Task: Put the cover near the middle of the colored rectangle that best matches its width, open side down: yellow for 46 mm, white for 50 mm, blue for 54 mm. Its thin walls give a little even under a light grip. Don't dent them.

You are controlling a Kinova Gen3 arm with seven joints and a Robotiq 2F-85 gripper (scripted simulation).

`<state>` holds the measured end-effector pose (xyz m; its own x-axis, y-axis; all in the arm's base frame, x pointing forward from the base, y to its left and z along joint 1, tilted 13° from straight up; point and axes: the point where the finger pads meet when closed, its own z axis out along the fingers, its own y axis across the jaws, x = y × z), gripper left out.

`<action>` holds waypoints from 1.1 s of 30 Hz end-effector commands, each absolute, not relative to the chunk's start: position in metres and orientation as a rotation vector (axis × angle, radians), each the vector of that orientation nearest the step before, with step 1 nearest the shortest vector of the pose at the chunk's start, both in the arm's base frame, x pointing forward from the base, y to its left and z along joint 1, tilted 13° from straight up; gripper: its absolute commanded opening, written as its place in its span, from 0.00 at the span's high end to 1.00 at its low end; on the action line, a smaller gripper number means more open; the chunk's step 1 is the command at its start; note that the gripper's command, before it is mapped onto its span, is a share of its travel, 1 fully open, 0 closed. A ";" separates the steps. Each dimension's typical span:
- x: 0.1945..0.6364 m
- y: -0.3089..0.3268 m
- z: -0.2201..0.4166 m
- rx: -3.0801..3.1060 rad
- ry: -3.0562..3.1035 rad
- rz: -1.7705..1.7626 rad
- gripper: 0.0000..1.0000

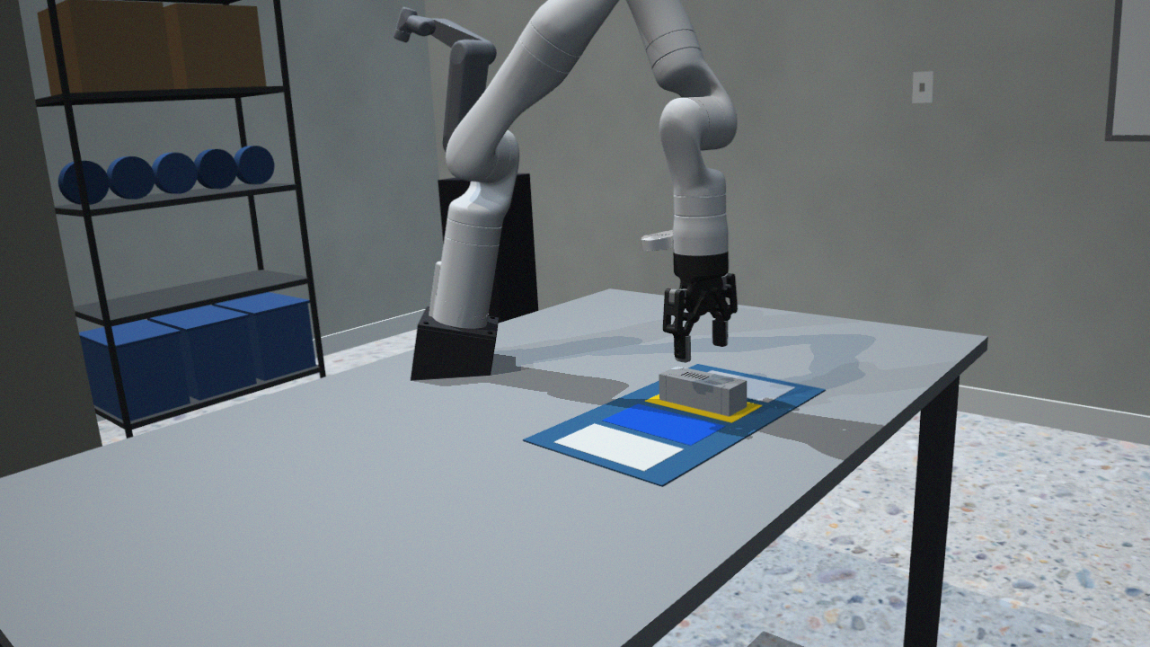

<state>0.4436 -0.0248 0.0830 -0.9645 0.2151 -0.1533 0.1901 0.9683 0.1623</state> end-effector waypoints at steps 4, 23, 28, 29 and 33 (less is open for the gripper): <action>0.440 -0.028 0.105 0.306 2.946 0.218 0.00; 0.436 -0.031 0.127 0.306 2.946 0.218 0.00; 0.436 -0.031 0.127 0.306 2.946 0.218 0.00; 0.436 -0.031 0.127 0.306 2.946 0.218 0.00; 0.436 -0.031 0.127 0.306 2.946 0.218 0.00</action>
